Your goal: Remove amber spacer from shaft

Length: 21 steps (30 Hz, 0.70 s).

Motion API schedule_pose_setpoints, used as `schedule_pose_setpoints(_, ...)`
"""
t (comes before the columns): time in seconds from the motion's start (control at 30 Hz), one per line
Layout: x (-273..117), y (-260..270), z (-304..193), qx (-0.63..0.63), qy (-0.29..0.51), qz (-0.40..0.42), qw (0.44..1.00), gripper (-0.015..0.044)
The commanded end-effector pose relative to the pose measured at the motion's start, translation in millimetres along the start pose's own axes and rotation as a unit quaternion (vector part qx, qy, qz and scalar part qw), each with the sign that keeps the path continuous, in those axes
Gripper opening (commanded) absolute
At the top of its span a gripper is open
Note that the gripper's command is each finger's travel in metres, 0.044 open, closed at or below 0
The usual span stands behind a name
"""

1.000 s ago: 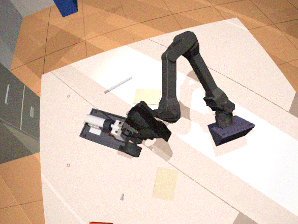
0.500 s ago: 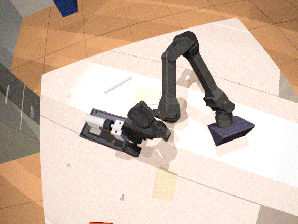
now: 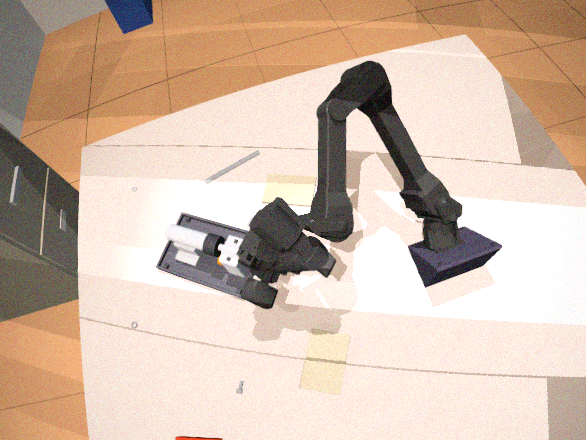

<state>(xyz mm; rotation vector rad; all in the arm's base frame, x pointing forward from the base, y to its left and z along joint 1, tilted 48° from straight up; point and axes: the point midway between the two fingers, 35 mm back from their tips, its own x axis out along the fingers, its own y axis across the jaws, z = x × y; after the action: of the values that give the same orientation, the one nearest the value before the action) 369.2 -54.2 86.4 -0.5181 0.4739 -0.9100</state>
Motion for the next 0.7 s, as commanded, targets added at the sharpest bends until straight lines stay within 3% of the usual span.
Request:
schedule_pose_setpoints(0.0,1.2,-0.4,2.0,0.002,0.0,-0.002,1.0,0.0)
schedule_pose_setpoints(0.67,2.4,-0.5,3.2,0.002,0.0,-0.002,1.0,0.0)
